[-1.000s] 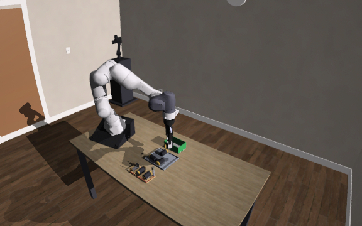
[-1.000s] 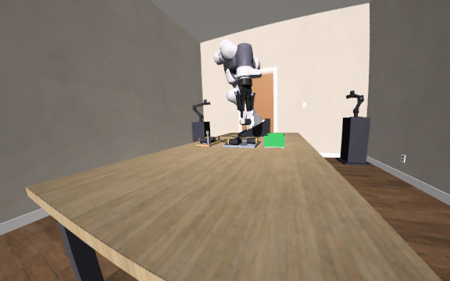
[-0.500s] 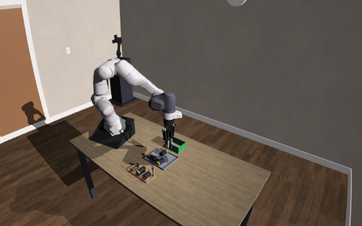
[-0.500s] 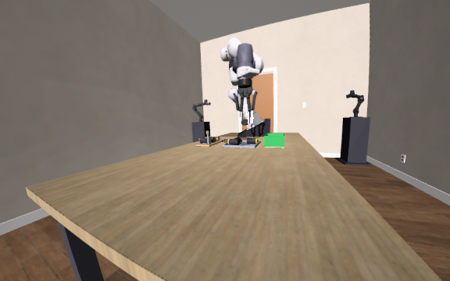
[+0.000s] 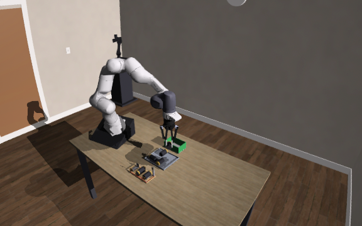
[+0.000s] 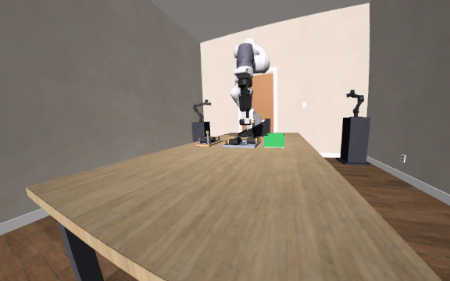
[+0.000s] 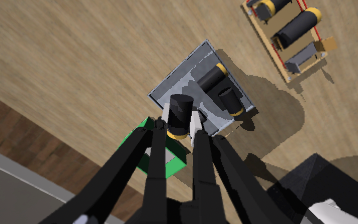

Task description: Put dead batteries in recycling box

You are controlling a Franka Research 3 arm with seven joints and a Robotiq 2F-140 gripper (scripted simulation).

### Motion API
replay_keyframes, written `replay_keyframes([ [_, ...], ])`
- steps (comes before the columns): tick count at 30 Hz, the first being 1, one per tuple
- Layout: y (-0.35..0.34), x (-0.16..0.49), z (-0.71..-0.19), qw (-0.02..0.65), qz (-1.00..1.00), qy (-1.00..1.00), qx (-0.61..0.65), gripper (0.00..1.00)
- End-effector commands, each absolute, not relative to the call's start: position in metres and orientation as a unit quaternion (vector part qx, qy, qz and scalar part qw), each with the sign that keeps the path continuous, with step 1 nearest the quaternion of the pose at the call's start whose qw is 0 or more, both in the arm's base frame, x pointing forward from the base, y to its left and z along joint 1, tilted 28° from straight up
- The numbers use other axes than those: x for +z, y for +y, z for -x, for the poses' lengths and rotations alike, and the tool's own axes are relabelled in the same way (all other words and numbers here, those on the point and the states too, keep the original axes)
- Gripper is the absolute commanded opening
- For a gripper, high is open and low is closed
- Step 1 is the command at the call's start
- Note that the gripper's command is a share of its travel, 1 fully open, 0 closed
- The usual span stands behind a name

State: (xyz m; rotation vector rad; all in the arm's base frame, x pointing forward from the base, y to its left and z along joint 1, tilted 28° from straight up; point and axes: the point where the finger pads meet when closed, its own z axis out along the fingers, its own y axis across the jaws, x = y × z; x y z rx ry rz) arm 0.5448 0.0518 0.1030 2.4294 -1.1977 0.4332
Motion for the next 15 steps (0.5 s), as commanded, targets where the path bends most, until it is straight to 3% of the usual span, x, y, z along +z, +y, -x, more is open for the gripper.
replay_keyframes([
  [1, 0.0576, 0.1016, -0.5433, 0.16, -0.781, -0.577, 0.178, 0.16],
  [15, 0.0576, 0.1016, -0.5433, 0.13, -0.682, -0.692, 0.201, 0.16],
])
